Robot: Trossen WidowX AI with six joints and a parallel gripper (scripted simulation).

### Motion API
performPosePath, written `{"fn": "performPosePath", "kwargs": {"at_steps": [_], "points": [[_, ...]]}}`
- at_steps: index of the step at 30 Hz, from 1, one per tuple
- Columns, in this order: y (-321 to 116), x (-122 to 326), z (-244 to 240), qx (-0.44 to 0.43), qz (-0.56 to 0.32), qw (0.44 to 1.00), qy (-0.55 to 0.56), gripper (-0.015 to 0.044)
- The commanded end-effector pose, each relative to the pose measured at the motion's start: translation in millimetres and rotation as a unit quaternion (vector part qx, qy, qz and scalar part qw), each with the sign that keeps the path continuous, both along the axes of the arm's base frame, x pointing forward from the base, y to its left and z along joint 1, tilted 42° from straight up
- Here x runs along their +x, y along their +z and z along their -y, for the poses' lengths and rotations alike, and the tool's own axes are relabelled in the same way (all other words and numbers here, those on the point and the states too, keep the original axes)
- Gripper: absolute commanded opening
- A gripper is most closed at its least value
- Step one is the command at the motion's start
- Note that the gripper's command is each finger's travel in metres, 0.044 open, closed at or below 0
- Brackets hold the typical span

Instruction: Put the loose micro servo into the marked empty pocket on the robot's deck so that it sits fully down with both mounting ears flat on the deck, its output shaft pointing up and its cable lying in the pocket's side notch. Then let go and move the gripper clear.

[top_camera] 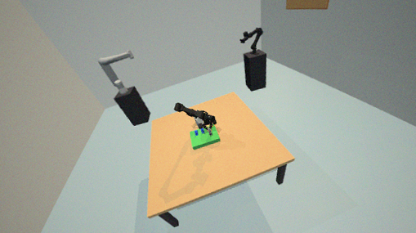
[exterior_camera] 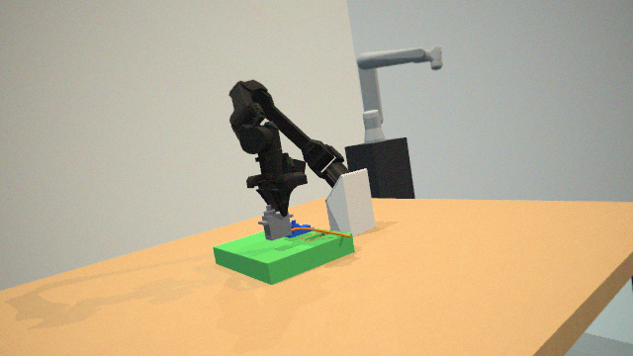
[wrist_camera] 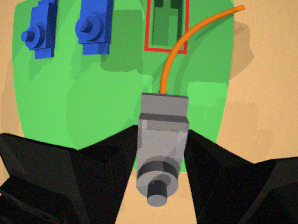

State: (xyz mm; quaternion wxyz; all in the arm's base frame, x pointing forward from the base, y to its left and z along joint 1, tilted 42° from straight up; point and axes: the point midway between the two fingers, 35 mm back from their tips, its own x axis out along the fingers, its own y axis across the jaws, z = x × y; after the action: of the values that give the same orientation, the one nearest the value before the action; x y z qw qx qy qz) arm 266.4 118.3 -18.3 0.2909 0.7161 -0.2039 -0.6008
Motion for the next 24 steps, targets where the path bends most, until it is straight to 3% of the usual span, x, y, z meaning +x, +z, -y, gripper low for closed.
{"fn": "performPosePath", "kwargs": {"at_steps": [1,19,24], "points": [[-0.6,-11.3,-0.5,0.002,-0.002,1.0,0.004,0.0],[-10.6,-98.2,14.8,0.003,-0.005,1.0,0.004,0.0],[-11.5,-105.0,16.4,0.002,-0.005,1.0,0.004,0.0]]}}
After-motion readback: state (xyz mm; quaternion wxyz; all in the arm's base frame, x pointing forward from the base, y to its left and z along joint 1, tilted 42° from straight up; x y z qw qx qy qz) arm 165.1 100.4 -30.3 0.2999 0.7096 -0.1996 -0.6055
